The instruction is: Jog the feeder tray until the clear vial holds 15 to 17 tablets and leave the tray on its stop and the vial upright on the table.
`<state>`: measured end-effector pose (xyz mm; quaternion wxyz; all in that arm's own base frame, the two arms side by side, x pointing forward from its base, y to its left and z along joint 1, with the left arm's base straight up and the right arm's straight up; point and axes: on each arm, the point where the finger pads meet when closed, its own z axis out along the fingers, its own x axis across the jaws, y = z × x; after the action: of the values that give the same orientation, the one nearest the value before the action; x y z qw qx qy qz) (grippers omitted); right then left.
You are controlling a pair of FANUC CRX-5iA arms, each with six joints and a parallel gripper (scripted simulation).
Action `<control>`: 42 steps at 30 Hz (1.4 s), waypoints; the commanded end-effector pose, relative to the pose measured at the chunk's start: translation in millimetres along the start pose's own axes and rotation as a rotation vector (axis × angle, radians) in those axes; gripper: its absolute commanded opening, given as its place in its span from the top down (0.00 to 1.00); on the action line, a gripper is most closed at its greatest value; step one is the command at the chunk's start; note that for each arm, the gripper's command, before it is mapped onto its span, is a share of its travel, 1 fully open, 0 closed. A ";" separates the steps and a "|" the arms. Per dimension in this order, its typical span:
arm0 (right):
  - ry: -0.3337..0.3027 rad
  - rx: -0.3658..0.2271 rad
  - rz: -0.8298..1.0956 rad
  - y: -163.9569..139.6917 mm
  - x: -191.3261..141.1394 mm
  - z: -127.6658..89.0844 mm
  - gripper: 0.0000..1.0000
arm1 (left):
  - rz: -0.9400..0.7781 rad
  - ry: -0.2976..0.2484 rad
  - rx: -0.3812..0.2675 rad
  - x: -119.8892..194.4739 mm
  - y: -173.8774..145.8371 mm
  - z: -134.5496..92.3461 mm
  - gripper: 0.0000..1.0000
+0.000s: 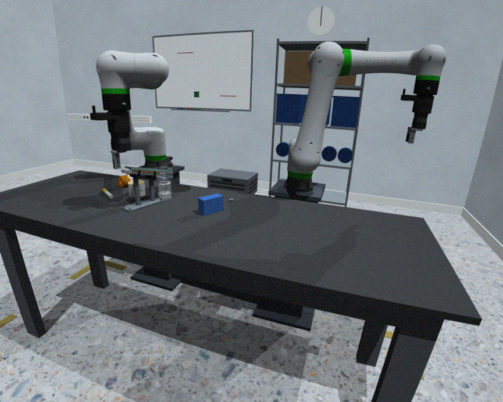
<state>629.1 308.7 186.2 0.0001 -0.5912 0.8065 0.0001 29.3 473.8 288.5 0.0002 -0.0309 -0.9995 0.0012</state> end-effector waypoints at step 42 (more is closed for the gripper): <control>-0.001 0.002 0.000 -6.1 -0.3 -3.5 1.00 | 0.000 0.000 -0.002 -0.2 0.3 -1.1 0.00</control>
<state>625.3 308.9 185.0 0.0012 -0.5909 0.8067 -0.0003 29.3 473.8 288.5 0.0002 -0.0309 -0.9995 0.0012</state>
